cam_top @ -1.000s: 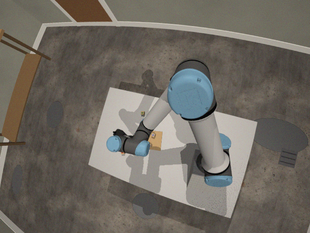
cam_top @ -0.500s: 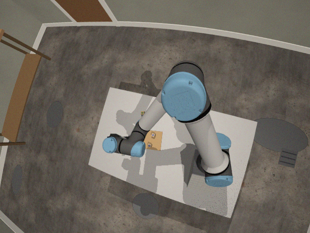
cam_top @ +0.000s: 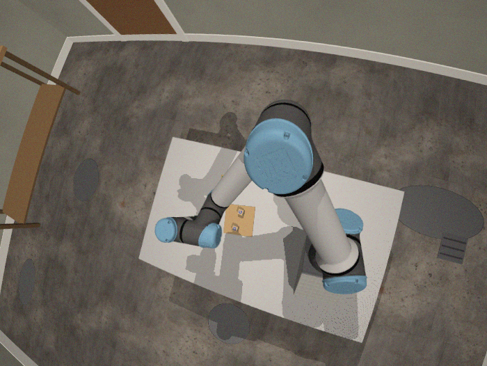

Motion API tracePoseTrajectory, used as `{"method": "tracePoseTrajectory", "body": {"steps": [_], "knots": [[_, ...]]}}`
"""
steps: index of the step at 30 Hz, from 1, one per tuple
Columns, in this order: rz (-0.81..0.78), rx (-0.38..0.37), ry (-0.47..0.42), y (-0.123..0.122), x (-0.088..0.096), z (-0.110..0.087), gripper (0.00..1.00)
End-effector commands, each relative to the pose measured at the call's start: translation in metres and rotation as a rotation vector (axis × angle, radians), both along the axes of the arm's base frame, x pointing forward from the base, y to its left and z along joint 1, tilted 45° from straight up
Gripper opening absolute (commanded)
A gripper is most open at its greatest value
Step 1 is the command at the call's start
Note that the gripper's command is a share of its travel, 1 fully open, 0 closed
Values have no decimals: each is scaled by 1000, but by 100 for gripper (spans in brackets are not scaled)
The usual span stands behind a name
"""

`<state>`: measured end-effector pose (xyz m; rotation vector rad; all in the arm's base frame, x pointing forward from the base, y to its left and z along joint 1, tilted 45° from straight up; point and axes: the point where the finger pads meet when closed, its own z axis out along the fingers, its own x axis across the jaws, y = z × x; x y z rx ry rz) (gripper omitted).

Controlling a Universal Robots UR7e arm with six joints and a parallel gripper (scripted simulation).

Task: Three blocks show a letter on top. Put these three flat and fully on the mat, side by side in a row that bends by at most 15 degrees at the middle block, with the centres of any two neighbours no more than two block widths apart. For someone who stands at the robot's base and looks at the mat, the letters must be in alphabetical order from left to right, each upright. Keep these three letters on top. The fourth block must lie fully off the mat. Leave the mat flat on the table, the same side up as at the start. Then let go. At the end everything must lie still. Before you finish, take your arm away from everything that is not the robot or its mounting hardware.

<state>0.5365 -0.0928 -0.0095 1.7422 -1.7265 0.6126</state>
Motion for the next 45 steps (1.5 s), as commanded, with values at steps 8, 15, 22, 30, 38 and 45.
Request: {"method": "tracePoseTrajectory", "body": {"steps": [8, 15, 22, 30, 38, 45], "knots": [[202, 26, 196, 11, 17, -13, 100], [313, 39, 305, 17, 24, -20, 100], [414, 52, 403, 22, 31, -27, 100], [540, 67, 527, 28, 38, -35, 100], [657, 82, 642, 33, 45, -42, 100], [767, 95, 750, 38, 50, -49, 100]]}}
